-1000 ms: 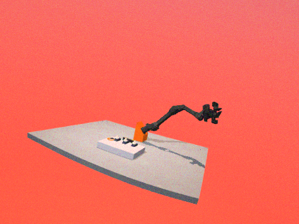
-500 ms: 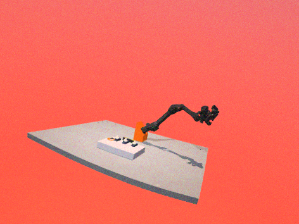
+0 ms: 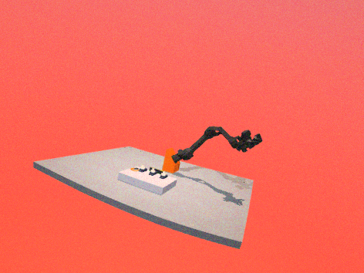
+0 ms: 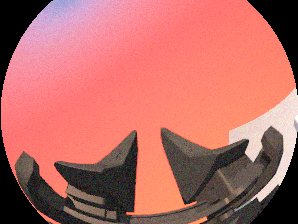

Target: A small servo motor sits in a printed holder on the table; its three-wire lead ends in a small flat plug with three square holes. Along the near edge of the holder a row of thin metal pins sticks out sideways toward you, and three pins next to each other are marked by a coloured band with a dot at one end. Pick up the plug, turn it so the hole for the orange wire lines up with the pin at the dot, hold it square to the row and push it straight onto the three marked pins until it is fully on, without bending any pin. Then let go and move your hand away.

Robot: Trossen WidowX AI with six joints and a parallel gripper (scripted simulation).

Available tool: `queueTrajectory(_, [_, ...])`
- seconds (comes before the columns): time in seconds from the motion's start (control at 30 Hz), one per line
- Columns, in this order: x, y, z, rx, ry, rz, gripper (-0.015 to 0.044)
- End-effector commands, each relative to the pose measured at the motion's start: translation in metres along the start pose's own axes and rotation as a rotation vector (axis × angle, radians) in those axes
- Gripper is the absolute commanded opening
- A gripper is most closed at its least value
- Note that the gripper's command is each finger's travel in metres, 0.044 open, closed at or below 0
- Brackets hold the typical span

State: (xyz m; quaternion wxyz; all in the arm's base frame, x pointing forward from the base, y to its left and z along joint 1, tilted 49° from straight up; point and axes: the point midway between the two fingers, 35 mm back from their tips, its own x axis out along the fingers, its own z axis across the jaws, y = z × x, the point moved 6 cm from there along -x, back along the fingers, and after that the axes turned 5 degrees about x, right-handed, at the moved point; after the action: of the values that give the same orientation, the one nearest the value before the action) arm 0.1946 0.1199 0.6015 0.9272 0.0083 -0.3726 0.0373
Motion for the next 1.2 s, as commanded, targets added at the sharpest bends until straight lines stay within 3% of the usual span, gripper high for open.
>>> queueTrajectory(0.0, [-0.005,-0.005,-0.017,-0.137,0.033,0.019,0.0115])
queueTrajectory(1.17, [-0.079,-0.072,-0.165,-1.062,0.386,0.240,0.0115])
